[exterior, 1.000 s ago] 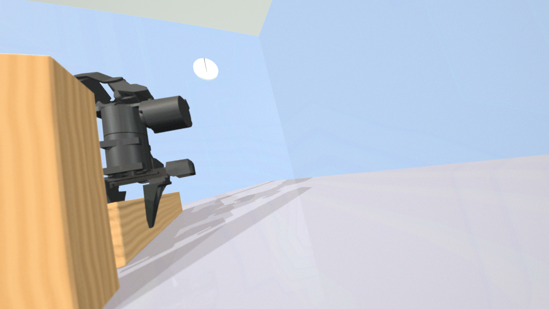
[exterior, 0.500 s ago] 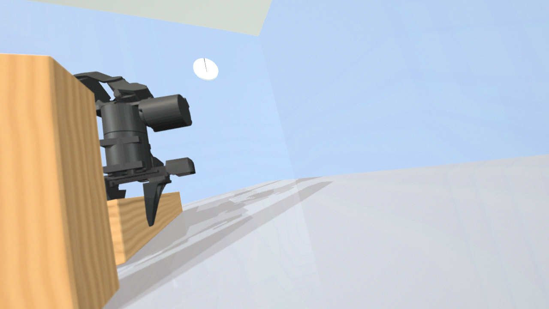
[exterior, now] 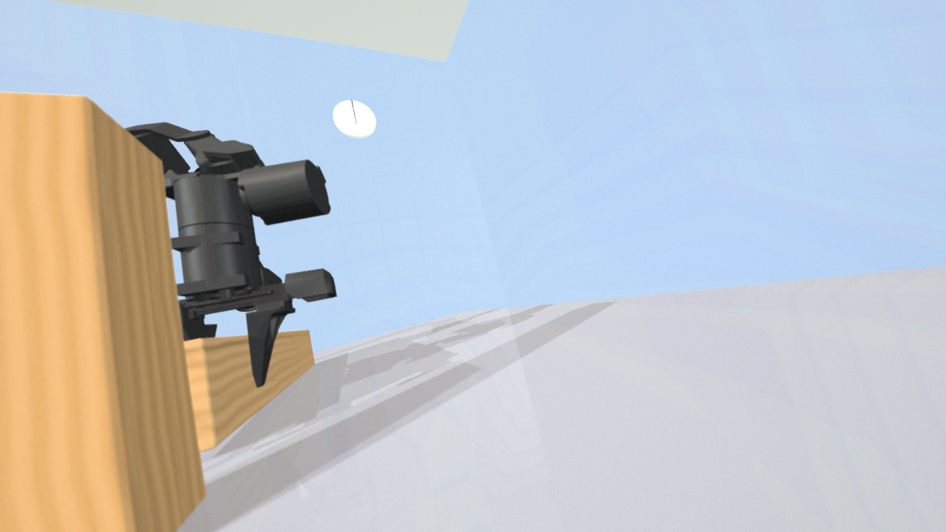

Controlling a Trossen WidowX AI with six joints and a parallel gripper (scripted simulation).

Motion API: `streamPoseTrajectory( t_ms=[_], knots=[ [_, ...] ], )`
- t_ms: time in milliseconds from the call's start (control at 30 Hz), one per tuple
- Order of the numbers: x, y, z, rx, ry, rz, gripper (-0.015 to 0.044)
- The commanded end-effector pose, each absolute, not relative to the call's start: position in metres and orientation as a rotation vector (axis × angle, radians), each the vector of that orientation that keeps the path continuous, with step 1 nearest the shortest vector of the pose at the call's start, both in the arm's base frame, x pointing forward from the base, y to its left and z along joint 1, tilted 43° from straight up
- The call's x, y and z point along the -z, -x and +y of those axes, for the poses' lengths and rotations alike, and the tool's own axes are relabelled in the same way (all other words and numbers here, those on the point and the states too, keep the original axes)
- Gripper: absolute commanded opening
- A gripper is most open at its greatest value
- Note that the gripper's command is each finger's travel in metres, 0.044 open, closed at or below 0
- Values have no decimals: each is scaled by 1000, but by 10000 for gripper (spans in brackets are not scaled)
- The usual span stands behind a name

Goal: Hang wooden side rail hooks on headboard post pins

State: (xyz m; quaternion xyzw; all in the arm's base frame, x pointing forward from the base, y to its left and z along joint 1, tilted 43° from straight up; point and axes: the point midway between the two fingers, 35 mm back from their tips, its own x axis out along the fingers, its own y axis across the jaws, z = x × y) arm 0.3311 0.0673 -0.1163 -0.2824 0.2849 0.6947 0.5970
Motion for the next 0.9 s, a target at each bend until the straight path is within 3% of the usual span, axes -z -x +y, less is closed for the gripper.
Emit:
streamPoseTrajectory(
  t_ms=[0, 867],
  knots=[
    [114, -333, 64, -1606, 661, 655, 0],
    [111, -334, 61, -1606, 662, 655, 0]
  ],
)
